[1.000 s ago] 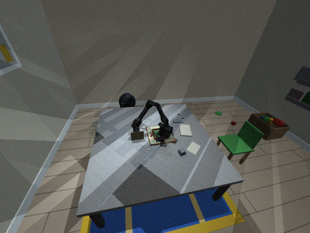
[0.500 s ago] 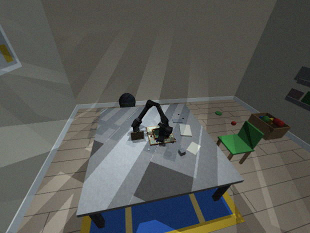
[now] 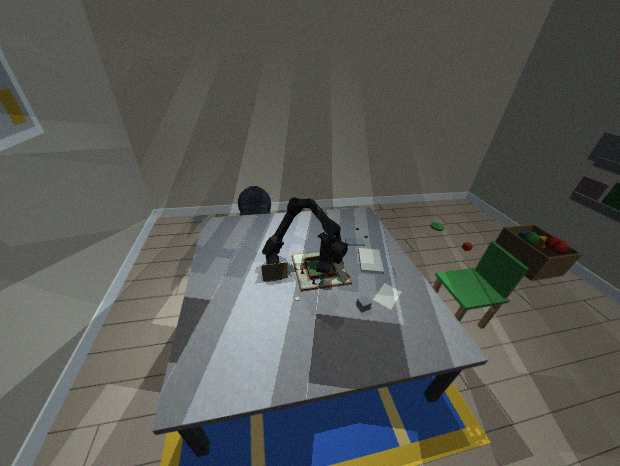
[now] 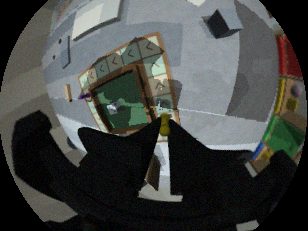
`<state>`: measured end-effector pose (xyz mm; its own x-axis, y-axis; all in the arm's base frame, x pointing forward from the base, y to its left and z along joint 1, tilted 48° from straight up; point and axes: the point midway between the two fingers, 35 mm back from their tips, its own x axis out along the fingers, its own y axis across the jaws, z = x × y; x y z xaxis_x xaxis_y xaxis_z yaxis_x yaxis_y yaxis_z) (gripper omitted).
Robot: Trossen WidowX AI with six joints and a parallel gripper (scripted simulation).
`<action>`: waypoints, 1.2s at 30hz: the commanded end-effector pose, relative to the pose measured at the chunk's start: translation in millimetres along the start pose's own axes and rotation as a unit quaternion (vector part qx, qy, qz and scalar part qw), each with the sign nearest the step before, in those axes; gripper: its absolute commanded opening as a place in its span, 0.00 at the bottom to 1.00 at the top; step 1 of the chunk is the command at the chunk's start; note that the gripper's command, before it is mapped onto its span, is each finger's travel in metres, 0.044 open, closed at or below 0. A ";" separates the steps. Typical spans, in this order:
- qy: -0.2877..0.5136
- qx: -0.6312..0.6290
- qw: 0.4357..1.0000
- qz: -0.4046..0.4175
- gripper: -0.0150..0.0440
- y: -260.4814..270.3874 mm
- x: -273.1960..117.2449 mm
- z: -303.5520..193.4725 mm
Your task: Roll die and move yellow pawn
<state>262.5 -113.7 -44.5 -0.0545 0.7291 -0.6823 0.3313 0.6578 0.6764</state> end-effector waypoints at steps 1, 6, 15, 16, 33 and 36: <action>-0.001 -0.005 1.000 -0.004 0.25 -0.5 -23.6 -1.6; 0.000 -0.005 1.000 -0.003 0.25 0.1 -45.1 -6.2; -0.003 -0.004 1.000 -0.006 0.25 10.0 -30.8 31.9; -0.003 -0.004 1.000 -0.006 0.25 11.9 -28.2 37.6; -0.002 -0.008 1.000 0.000 0.25 53.0 30.6 120.0; -0.002 -0.008 1.000 0.000 0.25 53.5 32.2 120.7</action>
<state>387.1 -78.3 -62.6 -0.0629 0.7262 -0.6846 0.3100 0.6663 0.6782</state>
